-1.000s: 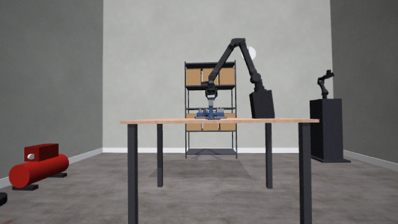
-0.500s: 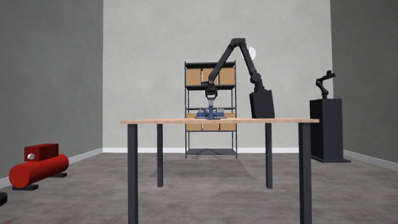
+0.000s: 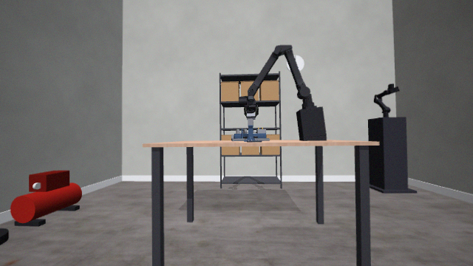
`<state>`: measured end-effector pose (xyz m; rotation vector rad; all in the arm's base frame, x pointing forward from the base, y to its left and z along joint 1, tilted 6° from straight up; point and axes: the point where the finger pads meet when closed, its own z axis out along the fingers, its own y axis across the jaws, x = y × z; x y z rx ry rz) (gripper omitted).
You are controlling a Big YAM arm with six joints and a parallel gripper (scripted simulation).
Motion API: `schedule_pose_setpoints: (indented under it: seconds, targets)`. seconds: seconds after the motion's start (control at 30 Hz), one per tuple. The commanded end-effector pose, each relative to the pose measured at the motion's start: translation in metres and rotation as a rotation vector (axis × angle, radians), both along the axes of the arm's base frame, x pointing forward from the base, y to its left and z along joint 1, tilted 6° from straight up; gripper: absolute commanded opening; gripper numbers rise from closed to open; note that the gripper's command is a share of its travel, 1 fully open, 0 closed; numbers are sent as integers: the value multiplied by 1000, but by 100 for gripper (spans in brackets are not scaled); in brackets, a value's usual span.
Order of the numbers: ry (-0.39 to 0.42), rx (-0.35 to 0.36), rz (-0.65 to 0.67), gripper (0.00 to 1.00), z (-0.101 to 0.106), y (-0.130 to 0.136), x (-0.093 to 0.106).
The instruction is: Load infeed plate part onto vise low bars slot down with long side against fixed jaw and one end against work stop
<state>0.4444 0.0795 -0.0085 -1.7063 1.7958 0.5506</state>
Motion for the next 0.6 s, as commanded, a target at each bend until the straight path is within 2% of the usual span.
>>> schedule_pose_setpoints:
  seconds: [0.0,0.57]
  targets:
    - [-32,-2,1,0,14,5,6]
    - [-10,-109,-12,0,15,6,4]
